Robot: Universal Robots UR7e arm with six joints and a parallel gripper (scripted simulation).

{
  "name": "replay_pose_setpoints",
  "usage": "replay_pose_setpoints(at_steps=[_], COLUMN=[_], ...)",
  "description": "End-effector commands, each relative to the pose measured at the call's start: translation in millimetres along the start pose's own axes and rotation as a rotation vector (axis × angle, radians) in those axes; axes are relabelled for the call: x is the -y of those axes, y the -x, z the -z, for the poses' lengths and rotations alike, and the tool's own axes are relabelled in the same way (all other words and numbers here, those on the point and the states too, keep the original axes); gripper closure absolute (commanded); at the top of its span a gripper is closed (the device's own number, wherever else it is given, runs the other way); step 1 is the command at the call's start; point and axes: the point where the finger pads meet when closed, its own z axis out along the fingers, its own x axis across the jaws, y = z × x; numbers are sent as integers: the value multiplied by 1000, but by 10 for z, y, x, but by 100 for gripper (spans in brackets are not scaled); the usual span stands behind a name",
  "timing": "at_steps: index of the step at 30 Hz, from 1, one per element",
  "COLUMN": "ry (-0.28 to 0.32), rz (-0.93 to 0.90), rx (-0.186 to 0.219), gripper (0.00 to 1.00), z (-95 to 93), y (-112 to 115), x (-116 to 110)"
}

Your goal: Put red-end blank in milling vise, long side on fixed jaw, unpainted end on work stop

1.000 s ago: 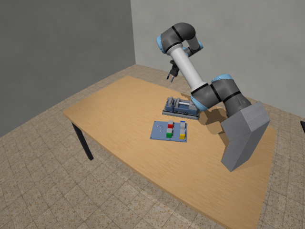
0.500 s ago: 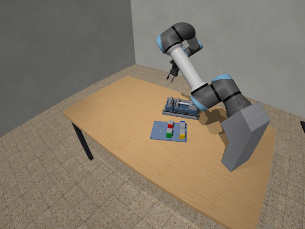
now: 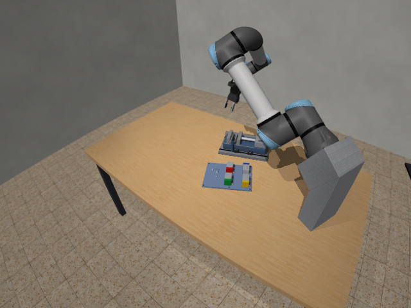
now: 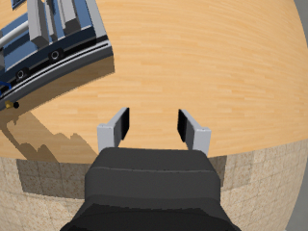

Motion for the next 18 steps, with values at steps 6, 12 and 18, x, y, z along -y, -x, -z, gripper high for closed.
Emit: replay_pose_setpoints(at_steps=[6, 12, 18], ry=[62, 62, 84], rz=[204, 204, 278], rx=[82, 82, 112], gripper=[0, 0, 0], z=[88, 88, 118], y=[200, 200, 274], x=[293, 293, 398])
